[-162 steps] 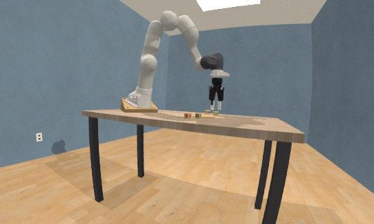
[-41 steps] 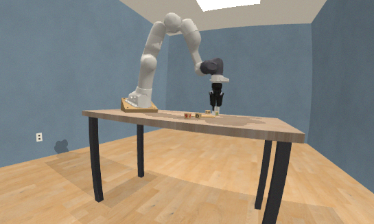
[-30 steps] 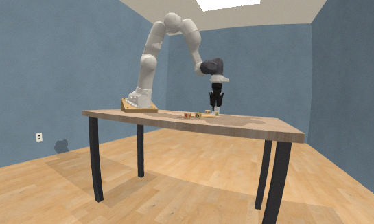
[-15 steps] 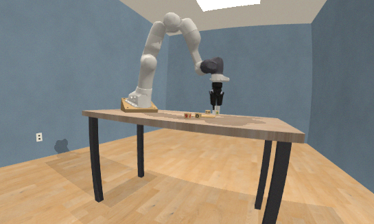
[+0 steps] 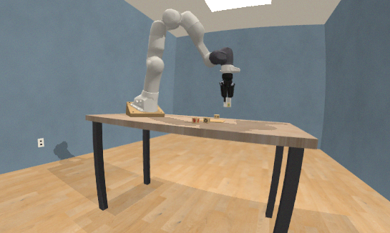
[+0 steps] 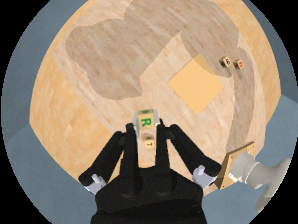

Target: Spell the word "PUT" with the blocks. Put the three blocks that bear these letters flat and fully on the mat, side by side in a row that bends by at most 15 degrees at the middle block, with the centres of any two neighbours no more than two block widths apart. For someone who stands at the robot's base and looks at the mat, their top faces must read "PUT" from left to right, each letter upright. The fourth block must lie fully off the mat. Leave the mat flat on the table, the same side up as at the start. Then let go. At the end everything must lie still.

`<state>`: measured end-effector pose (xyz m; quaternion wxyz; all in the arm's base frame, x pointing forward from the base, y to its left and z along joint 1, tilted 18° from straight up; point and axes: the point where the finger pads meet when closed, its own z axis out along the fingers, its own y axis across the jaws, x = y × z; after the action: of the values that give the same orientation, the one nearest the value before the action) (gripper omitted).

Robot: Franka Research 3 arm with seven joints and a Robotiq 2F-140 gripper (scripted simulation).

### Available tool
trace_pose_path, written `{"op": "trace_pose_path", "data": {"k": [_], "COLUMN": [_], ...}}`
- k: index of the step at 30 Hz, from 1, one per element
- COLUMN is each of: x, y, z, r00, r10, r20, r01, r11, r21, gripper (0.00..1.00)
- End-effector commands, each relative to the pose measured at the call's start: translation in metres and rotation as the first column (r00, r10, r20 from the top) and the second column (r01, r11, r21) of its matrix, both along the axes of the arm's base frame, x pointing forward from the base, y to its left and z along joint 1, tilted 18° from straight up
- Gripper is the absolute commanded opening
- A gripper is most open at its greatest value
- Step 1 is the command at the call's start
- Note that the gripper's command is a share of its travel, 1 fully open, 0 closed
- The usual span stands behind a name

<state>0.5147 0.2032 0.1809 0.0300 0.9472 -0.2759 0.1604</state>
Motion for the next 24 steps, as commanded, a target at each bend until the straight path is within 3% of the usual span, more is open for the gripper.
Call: {"op": "trace_pose_path", "data": {"k": [1, 13, 17, 24], "x": [-0.0099, -0.0104, -0.0093, -0.0087], "y": [-0.0076, -0.0073, -0.0081, -0.0085], "z": [0.0040, 0.0056, 0.0023, 0.0002], "r00": [1.000, 0.999, 0.987, 0.968], "r10": [-0.013, -0.021, -0.161, -0.249], "r20": [-0.025, -0.023, 0.000, 0.011], "r01": [0.012, 0.021, 0.161, 0.249], "r11": [0.999, 0.999, 0.987, 0.968], "r21": [-0.030, -0.027, 0.013, 0.041], "gripper": [0.16, 0.16, 0.16, 0.16]}}
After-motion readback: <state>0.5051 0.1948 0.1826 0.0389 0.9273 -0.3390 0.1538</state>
